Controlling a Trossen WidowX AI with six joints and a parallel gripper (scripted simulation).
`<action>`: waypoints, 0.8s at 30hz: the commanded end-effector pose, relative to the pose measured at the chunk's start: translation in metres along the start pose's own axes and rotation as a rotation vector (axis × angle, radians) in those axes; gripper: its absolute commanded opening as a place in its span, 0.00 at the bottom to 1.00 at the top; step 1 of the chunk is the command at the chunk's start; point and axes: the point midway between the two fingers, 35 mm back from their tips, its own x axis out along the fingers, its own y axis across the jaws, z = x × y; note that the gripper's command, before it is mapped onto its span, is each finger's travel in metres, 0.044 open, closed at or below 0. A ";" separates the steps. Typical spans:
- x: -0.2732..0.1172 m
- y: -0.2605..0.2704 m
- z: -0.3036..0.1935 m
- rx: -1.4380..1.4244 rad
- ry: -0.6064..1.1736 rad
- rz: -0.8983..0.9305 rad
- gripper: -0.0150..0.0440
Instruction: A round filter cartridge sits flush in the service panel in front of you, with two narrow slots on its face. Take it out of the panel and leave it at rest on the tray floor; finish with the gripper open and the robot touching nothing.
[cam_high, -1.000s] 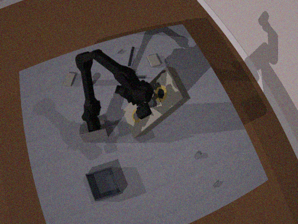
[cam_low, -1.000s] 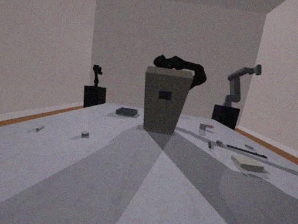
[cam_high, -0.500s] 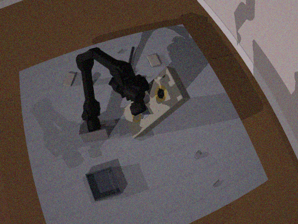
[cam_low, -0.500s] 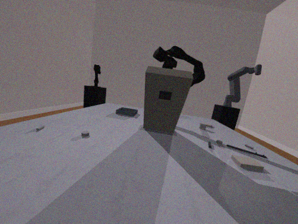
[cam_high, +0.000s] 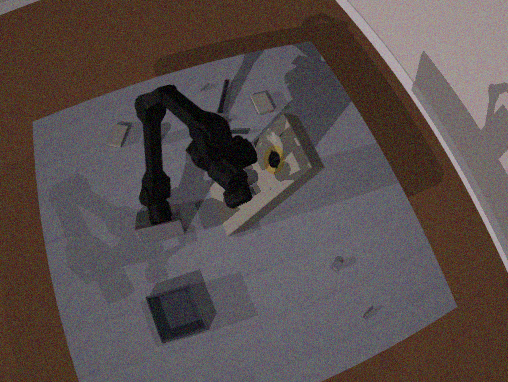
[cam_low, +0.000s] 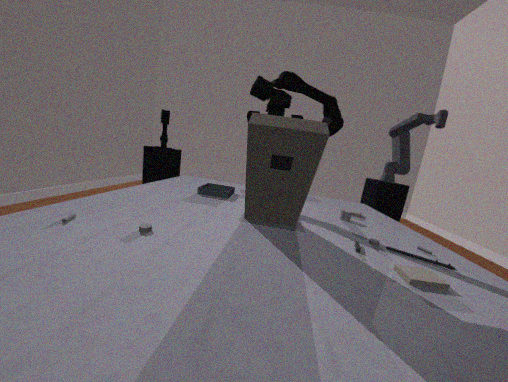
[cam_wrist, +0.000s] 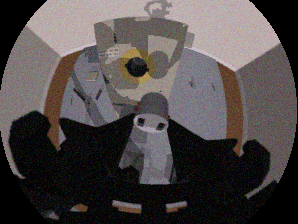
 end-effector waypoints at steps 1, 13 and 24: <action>0.000 -0.019 0.003 -0.028 -0.002 -0.007 0.25; 0.001 -0.062 -0.010 0.078 0.033 -0.060 0.25; -0.020 -0.131 -0.047 0.449 0.060 -0.285 0.25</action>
